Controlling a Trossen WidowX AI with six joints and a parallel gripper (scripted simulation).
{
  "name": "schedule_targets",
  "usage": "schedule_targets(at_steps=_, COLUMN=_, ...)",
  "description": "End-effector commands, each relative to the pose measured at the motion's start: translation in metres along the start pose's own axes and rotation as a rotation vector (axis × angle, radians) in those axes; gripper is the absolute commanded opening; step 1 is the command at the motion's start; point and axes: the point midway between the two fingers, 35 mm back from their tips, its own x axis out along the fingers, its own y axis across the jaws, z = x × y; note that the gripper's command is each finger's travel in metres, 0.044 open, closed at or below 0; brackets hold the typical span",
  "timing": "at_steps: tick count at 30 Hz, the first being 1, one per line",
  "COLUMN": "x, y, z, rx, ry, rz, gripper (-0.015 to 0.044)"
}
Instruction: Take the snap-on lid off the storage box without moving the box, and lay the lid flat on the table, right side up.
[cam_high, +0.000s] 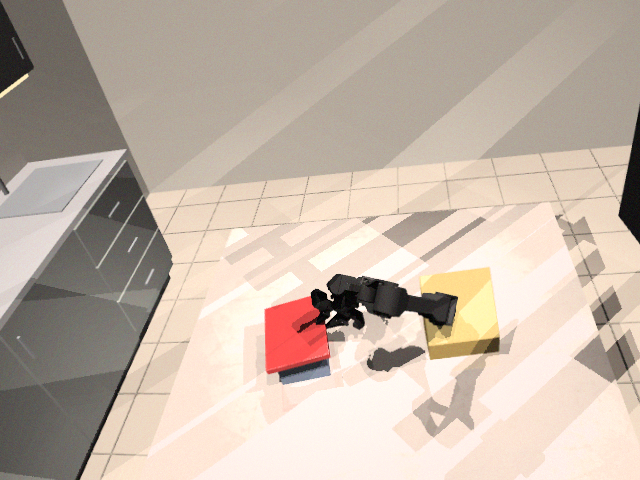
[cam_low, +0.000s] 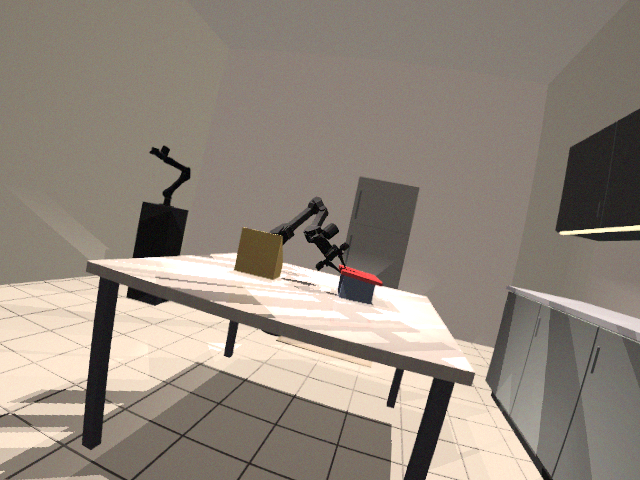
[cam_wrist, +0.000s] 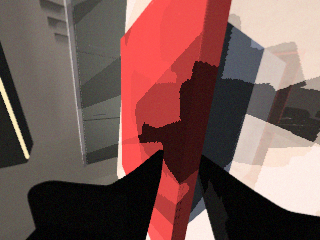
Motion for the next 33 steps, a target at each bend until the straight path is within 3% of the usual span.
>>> schedule_targets(at_steps=1, x=0.001, y=0.000, z=0.000, rx=0.003, ry=-0.002, rz=-0.001, gripper=0.0000)
schedule_targets(at_steps=33, x=-0.008, y=0.014, z=0.000, rx=0.002, ry=-0.005, rz=0.002, gripper=0.0000)
